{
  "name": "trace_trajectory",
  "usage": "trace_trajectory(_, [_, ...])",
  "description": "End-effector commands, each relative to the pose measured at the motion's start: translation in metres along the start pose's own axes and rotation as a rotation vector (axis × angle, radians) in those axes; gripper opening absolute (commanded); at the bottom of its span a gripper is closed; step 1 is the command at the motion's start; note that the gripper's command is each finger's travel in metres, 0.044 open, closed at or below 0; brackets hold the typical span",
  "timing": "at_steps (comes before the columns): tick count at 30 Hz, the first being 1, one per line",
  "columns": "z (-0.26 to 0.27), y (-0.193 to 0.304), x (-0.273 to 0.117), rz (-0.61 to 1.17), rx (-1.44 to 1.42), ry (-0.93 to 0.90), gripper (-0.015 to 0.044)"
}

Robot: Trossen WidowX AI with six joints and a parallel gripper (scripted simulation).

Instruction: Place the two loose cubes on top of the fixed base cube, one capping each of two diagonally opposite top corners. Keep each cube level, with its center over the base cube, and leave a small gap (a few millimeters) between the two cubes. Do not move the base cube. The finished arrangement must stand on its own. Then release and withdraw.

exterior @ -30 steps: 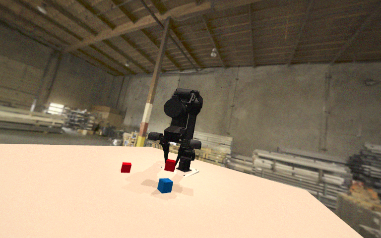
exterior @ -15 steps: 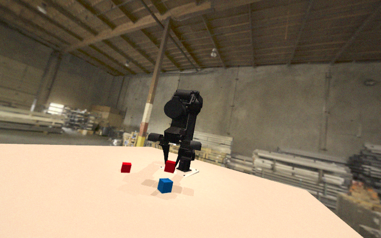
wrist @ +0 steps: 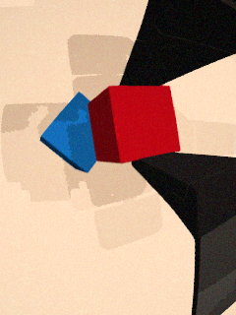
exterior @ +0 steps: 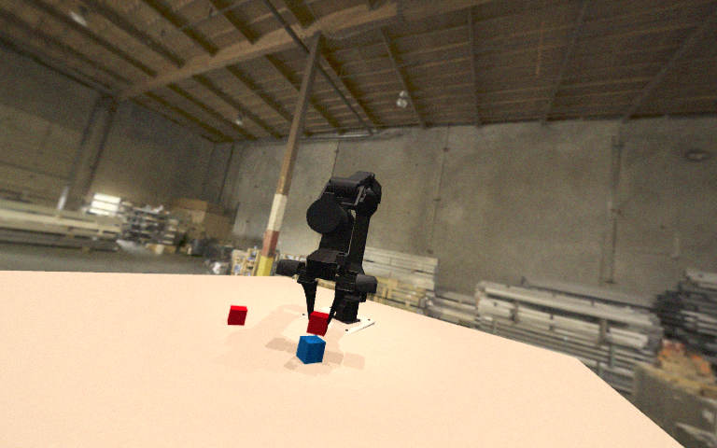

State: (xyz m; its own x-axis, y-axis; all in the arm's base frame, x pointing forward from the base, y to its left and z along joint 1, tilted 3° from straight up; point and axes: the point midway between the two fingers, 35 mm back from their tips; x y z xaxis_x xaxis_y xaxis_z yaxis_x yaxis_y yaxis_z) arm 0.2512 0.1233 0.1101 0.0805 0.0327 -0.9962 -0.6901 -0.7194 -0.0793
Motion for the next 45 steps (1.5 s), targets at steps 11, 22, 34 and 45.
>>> trace_trajectory(11, [0.000, 0.001, 0.005, 0.008, -0.001, 0.000, 0.0105])
trace_trajectory(22, [0.000, 0.001, 0.005, 0.008, -0.002, 0.000, 0.0105])
trace_trajectory(34, [0.000, 0.001, 0.005, 0.008, -0.002, 0.000, 0.0205])
trace_trajectory(45, [0.000, 0.001, -0.007, 0.006, 0.000, -0.002, 0.0205])
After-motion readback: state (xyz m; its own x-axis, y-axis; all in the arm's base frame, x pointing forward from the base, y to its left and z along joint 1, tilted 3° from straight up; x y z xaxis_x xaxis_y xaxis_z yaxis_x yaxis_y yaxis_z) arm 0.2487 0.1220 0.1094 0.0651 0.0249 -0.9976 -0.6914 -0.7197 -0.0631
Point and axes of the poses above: the point midway between the two fingers, 35 mm back from their tips, its own x axis out along the fingers, its own z axis across the jaws, y = z × x, and after that the axes turned 13 degrees about -x, right-handed
